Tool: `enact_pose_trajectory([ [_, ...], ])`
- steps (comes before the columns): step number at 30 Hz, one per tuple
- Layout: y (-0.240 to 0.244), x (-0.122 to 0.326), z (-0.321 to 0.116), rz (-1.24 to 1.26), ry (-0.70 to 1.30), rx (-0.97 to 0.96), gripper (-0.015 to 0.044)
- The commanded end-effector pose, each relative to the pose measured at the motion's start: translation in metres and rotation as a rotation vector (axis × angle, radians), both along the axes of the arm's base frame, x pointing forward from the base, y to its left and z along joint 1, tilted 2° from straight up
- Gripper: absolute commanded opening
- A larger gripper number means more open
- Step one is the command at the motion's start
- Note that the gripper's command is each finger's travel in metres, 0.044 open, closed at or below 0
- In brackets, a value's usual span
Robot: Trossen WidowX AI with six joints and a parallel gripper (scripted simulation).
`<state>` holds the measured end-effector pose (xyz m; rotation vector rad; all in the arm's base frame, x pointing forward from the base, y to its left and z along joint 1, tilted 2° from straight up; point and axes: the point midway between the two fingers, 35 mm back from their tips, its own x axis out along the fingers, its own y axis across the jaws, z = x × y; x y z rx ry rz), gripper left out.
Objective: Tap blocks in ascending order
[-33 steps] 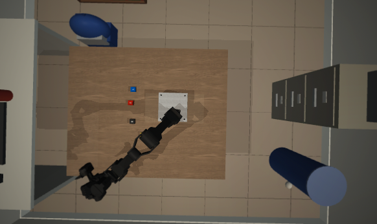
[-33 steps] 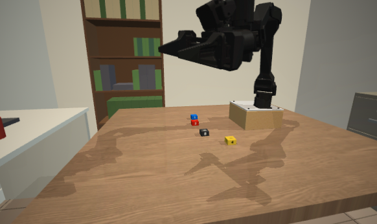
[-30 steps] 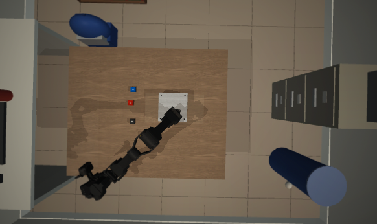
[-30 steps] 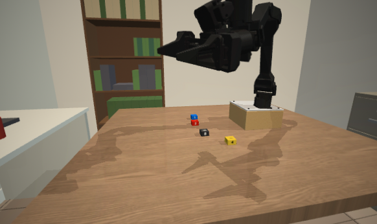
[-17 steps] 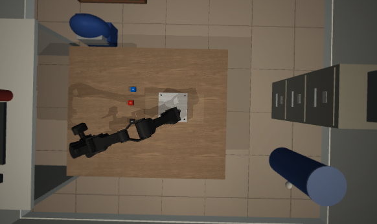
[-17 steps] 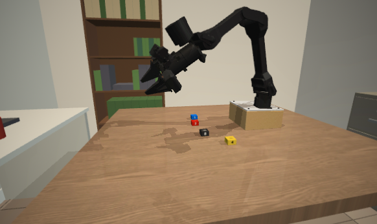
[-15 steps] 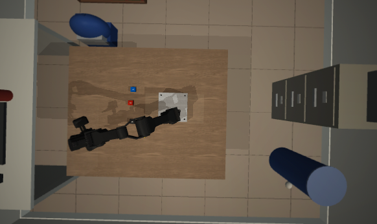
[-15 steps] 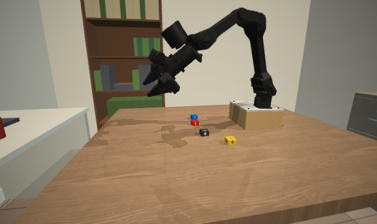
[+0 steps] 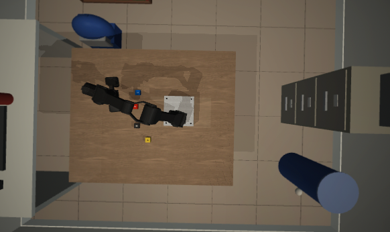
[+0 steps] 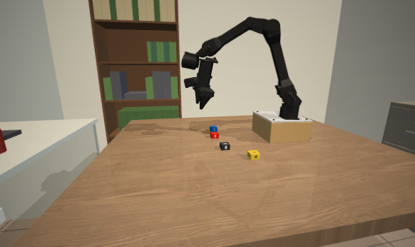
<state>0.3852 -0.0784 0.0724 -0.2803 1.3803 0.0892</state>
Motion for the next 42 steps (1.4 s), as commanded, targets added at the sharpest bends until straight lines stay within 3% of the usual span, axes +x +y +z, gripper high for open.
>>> enact_pose_trajectory([
  [1,-0.039,-0.050,-0.004,-0.089,0.170,0.097,0.0400],
  [25,-0.041,-0.054,-0.003,-0.097,0.182,0.106,0.0400],
  [33,0.055,-0.067,-0.004,-0.095,0.184,0.116,0.0400],
  [42,0.058,-0.068,-0.004,-0.095,0.184,0.116,0.0400],
])
